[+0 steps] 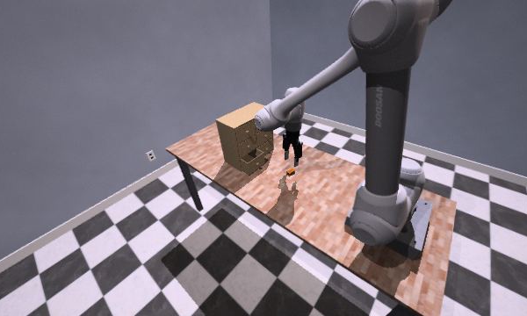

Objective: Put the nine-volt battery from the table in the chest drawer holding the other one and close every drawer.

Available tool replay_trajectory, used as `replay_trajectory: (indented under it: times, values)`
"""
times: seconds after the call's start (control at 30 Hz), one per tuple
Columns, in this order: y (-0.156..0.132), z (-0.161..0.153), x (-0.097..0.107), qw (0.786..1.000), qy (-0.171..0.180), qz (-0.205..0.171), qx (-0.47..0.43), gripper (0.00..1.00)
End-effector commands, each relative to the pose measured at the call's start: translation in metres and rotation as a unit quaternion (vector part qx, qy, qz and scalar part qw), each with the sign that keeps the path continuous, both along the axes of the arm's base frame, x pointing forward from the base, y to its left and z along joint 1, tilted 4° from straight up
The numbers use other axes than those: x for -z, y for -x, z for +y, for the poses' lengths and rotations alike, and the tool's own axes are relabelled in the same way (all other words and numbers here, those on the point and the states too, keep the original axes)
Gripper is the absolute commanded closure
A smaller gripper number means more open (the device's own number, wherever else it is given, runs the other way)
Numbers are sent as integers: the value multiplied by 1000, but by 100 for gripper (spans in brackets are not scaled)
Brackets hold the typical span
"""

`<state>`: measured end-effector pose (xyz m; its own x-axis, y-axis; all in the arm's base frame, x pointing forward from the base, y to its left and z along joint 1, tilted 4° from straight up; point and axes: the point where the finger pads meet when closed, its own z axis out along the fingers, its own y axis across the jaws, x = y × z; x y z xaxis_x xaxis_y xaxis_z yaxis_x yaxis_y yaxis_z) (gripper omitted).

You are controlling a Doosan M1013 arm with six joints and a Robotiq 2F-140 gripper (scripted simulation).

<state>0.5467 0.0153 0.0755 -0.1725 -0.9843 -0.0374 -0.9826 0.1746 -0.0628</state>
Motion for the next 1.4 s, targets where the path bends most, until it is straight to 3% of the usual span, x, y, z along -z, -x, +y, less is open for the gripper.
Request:
replay_trajectory:
  times: [0.0, 0.63, 1.37]
  values:
    - [0, 0, 0, 1000, 9, 2, 12, 74]
    - [0, 0, 3, 1000, 9, 2, 12, 74]
    - [-3, 1, 48, 1000, 9, 2, 12, 74]
